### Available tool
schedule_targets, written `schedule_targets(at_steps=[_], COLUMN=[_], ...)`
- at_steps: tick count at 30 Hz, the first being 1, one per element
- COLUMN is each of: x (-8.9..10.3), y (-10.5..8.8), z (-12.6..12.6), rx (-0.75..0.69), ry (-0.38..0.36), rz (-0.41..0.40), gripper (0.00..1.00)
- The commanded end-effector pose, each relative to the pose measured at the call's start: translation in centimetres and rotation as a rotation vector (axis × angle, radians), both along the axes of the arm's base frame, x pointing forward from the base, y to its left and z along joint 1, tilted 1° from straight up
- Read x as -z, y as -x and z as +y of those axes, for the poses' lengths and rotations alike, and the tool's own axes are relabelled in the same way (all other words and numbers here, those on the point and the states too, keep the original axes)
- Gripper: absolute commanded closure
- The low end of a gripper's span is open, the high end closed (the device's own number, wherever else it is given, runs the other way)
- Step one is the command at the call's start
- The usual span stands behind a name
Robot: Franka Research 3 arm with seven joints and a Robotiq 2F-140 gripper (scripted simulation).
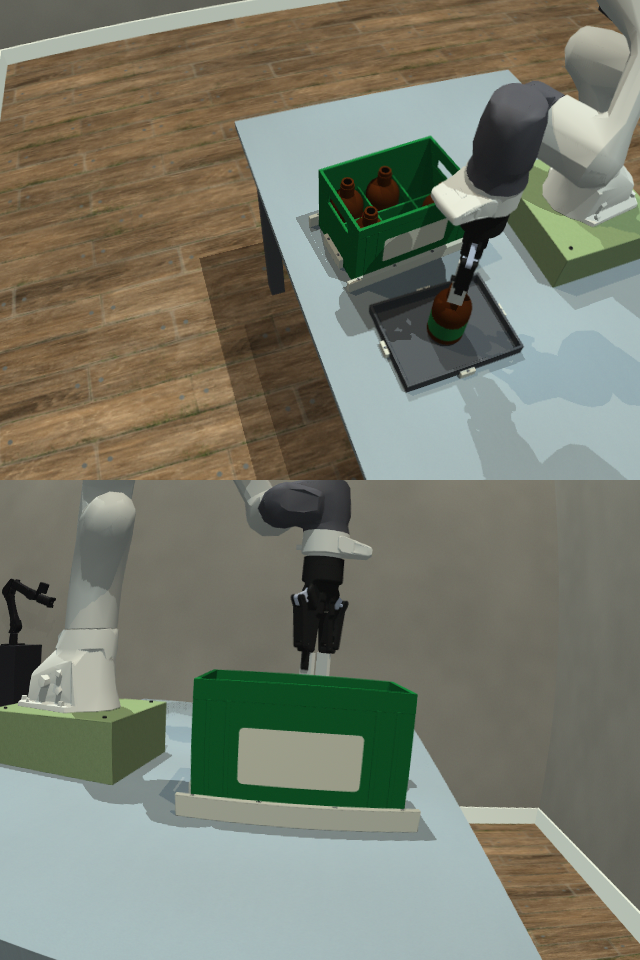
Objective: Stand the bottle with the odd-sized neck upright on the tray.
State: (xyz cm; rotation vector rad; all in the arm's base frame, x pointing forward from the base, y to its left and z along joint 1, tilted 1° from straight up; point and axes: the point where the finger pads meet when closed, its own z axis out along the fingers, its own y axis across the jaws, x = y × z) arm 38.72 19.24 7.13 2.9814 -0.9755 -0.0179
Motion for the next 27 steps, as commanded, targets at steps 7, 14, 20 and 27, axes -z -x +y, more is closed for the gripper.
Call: schedule_targets(at_steps=[7,14,20,27], x=[-0.06,-0.06,-0.06,-0.06], y=[-0.15,-0.15,-0.15,-0.15], z=[0.02,0.02,0.02,0.02], rx=[-0.003,-0.003,-0.003,-0.003], ry=[-0.004,-0.004,-0.004,-0.004], rz=[-0.003,-0.003,-0.003,-0.003], gripper=[0.0,0.0,0.0,0.0])
